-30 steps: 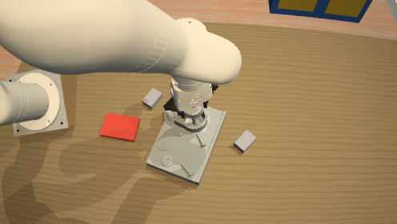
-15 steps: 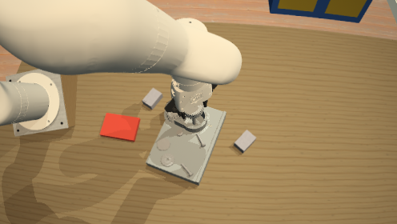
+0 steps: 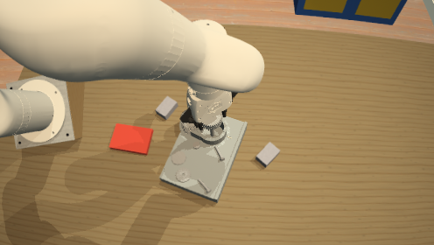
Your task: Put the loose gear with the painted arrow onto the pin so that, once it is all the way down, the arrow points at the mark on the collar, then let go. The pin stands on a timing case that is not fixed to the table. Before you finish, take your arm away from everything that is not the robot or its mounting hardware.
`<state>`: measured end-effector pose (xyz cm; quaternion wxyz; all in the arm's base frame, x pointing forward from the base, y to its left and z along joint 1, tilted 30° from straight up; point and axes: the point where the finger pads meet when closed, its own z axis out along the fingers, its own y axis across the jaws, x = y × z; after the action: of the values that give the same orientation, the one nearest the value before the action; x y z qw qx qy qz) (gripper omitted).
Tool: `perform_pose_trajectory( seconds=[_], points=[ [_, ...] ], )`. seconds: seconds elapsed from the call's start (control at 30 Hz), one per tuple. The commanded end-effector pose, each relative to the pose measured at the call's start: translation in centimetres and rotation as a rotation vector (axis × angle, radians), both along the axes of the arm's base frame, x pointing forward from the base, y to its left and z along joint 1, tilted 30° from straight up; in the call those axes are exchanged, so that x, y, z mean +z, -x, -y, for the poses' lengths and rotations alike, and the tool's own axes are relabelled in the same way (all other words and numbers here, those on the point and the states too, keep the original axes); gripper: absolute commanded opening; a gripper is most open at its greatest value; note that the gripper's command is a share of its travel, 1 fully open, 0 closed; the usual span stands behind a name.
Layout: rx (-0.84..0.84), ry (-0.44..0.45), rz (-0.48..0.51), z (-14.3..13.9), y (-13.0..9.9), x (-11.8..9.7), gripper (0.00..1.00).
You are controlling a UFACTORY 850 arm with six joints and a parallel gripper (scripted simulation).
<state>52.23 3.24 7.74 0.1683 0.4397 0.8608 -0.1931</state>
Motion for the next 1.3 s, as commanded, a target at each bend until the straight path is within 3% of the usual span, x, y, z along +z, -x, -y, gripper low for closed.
perform_pose_trajectory(
  seconds=[0.0,0.67,1.27],
  points=[
    [0.001,-0.001,0.002,-0.1,-0.1,0.1,0.00],
    [0.001,-0.001,0.002,1.0,-0.5,-1.8,0.00],
    [0.001,-0.001,0.002,1.0,-0.5,-1.8,0.00]
  ],
)
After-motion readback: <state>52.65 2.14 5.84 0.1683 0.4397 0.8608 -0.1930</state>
